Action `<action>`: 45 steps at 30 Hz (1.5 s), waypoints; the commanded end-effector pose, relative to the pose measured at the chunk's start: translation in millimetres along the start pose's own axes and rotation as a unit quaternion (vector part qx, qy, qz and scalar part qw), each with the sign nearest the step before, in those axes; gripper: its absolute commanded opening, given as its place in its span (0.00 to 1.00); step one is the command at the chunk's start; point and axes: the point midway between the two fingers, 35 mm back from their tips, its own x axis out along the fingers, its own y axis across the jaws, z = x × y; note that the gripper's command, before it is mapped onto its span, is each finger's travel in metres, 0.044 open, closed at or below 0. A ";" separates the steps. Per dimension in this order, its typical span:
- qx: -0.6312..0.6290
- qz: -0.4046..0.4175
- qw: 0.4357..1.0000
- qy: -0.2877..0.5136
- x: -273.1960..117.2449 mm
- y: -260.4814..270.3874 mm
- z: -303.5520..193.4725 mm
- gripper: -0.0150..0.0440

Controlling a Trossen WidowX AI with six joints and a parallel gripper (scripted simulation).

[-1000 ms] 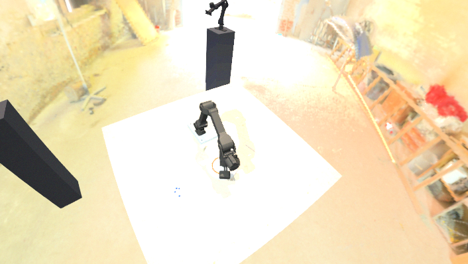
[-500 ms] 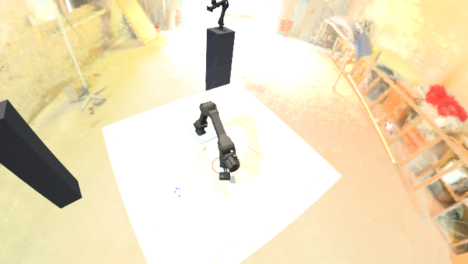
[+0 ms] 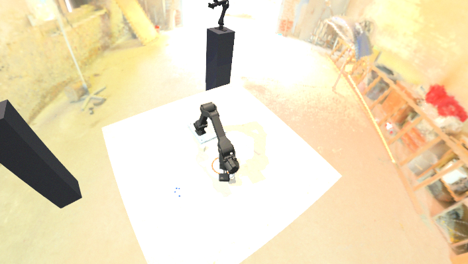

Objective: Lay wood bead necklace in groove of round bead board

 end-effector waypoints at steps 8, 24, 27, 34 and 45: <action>0.000 0.000 1.000 0.000 -0.3 -0.2 0.1 0.45; 0.000 0.000 1.000 0.000 -0.3 -0.2 0.1 0.25; 0.000 0.000 1.000 0.000 -0.3 -0.2 0.1 0.25; 0.000 0.000 1.000 0.000 -0.3 -0.2 0.1 0.25; 0.000 0.000 1.000 0.000 -0.3 -0.2 0.1 0.25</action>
